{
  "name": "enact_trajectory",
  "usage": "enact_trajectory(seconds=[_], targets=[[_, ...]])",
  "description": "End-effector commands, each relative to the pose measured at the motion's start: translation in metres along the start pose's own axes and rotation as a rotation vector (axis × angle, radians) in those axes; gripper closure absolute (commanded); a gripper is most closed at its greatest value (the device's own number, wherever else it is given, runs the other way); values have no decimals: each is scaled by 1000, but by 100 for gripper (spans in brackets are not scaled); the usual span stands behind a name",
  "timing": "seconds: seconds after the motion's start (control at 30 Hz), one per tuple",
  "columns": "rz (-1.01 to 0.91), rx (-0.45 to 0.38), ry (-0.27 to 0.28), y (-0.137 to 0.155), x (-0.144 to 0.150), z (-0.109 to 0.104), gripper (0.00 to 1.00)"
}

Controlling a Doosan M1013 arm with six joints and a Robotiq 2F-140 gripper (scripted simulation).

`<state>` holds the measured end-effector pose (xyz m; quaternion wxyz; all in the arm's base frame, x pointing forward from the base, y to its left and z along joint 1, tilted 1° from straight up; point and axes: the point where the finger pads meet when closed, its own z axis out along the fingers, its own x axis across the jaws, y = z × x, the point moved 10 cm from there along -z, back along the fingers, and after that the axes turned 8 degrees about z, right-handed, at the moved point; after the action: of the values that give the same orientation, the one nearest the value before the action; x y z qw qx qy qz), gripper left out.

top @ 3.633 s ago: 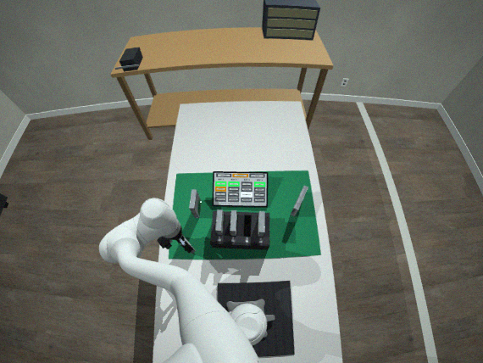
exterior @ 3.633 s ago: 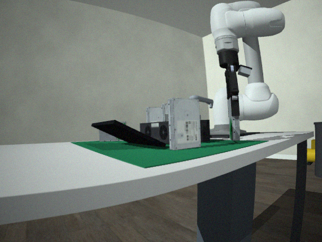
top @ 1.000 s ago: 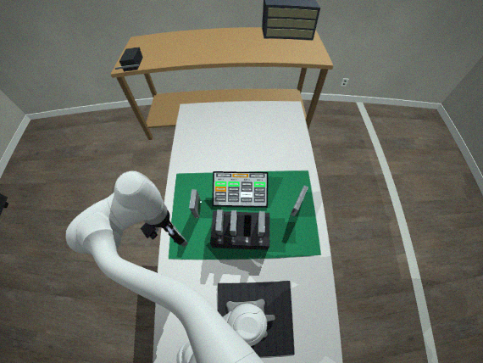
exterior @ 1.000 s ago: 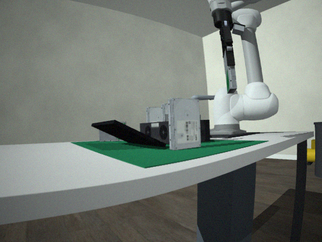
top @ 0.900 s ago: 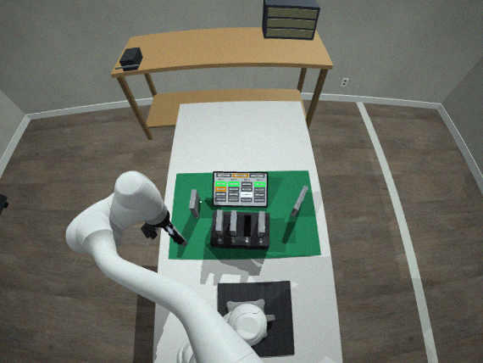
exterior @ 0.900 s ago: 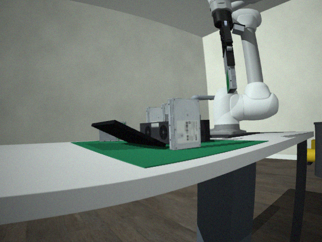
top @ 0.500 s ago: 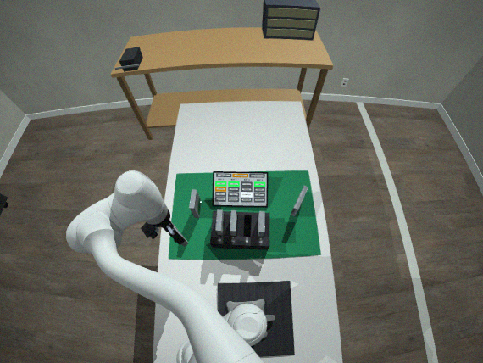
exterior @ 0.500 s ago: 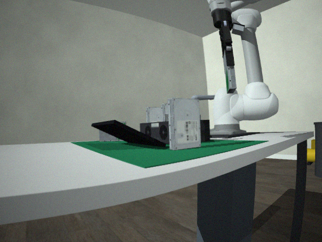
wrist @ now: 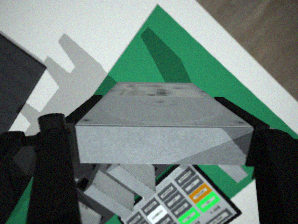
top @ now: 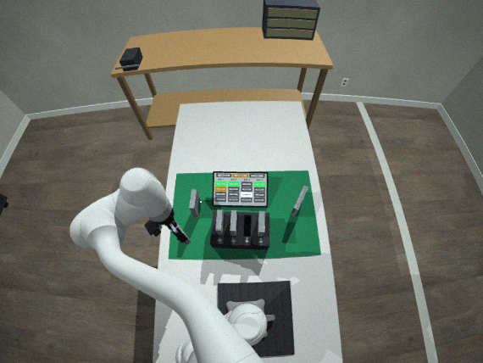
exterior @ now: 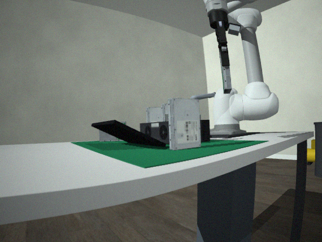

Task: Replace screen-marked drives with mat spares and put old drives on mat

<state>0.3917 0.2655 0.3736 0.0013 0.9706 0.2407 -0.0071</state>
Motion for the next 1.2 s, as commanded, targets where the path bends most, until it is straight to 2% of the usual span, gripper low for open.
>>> enact_trajectory(seconds=[0.0,0.2,0.67,0.73,1.17], targets=[[16,1,1,7,0,-1,90],[41,1,1,18,1,-1,90],[162,1,1,69,-2,-1,90],[162,1,1,69,-2,-1,90],[308,1,1,131,-13,-1,90]])
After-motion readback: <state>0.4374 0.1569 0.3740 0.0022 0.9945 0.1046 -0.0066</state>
